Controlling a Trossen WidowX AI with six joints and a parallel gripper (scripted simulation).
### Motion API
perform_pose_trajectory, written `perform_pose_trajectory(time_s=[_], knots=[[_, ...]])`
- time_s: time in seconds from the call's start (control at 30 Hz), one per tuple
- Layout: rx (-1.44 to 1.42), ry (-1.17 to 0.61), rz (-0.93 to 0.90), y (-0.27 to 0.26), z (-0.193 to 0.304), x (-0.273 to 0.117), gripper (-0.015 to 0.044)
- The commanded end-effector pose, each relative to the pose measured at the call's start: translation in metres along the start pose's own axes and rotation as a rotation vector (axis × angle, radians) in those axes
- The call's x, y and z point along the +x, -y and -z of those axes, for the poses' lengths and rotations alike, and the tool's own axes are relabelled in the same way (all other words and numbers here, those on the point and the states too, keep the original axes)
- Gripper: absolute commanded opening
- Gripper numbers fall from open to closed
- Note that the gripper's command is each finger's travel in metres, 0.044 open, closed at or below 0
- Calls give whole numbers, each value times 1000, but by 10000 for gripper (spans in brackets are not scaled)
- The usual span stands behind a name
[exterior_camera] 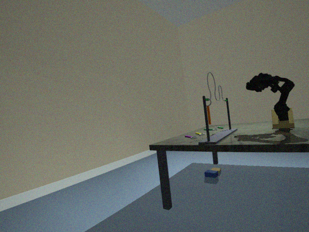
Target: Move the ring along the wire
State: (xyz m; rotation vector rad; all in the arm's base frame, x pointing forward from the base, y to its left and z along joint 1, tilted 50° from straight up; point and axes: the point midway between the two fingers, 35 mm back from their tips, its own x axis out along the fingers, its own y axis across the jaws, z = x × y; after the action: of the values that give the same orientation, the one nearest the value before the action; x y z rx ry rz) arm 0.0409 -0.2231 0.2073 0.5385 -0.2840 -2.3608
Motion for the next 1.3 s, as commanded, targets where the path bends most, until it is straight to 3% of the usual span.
perform_pose_trajectory(time_s=[0.0,0.27,0.77,1.27], knots=[[-1,-2,-2,-1,0,0,374],[-46,-117,-179,-37,26,-41,164],[-193,-415,-666,-86,80,-196,160],[-385,-625,-1193,-51,91,-374,160]])
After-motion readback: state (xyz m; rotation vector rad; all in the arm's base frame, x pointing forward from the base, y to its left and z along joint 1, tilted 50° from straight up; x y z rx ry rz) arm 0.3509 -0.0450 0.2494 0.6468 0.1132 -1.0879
